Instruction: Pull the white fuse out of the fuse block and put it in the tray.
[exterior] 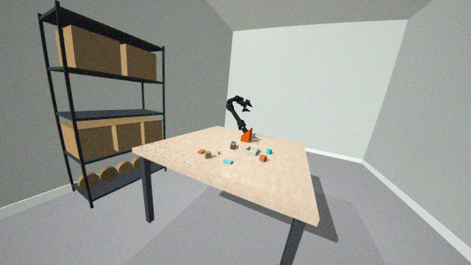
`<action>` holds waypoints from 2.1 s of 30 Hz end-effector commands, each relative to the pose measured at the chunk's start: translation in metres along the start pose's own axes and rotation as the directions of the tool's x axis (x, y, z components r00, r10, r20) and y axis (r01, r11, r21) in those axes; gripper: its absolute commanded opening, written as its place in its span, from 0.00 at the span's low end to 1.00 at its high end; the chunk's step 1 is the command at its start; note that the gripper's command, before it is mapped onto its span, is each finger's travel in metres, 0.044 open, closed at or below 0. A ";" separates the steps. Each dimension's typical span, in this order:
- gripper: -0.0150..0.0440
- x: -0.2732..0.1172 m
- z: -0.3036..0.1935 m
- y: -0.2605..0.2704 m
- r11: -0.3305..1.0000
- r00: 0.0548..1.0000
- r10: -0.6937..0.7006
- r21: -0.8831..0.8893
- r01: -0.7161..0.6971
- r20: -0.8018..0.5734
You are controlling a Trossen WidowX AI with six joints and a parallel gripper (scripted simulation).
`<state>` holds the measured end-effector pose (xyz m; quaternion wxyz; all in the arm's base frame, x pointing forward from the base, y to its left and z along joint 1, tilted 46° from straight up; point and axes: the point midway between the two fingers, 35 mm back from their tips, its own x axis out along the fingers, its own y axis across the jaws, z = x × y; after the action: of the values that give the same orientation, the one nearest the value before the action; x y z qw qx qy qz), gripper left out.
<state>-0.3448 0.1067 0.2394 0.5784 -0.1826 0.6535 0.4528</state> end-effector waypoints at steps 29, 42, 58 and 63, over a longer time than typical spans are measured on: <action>0.38 0.075 0.358 -0.141 0.691 0.825 -0.486 0.705 0.161 0.288; 0.38 0.057 0.416 -0.318 0.258 0.688 -0.721 0.952 0.163 0.078; 0.38 0.001 0.365 -0.538 -0.368 0.497 -0.802 0.930 0.025 -0.330; 0.38 -0.017 0.315 -0.592 -0.545 0.454 -0.751 0.838 -0.019 -0.479</action>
<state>0.2877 0.1019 0.0619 0.7736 0.1791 0.3997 -0.4579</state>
